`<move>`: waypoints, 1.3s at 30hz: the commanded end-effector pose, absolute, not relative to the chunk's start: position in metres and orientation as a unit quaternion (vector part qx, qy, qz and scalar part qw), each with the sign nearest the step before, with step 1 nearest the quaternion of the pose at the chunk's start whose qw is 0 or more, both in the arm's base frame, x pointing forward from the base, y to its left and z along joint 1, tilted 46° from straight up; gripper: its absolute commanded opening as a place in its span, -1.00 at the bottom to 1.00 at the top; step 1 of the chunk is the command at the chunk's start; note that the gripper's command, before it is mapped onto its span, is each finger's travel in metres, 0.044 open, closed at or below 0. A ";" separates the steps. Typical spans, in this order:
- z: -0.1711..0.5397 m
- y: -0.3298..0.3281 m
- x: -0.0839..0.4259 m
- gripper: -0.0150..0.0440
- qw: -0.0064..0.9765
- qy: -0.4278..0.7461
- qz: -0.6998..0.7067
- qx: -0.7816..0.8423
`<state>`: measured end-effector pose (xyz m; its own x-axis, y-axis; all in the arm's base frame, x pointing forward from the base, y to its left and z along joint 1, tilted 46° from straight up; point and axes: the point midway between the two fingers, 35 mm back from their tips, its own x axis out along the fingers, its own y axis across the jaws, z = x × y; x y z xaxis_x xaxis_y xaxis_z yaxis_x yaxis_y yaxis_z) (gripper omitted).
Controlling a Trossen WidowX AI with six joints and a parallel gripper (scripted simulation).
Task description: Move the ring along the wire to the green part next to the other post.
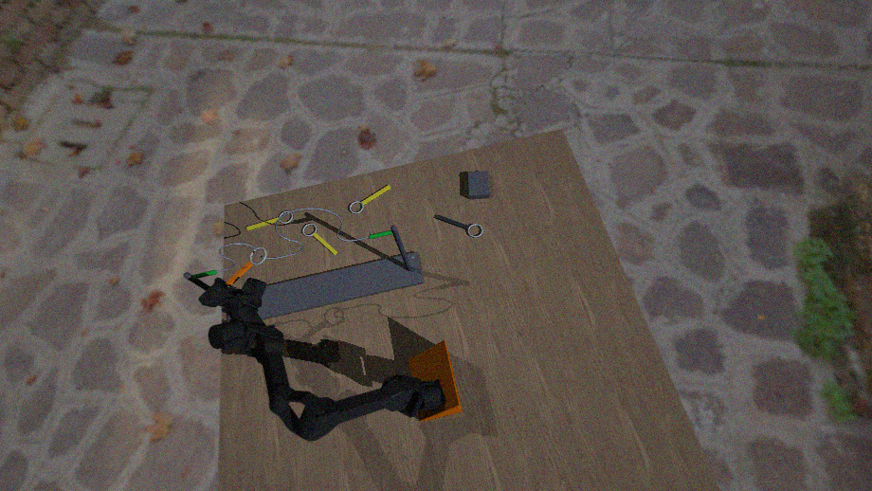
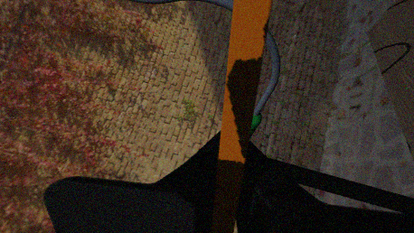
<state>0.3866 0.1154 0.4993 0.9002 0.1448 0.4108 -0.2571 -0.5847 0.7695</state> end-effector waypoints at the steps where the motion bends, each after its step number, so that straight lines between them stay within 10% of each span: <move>1: 0.486 0.122 0.390 -1.00 0.485 -0.018 0.212 0.848; 39: 0.362 0.136 0.396 -1.00 0.788 0.104 0.127 0.593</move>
<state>0.3981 0.1387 0.3759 0.9475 0.3183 0.0309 -0.0940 0.1848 0.9783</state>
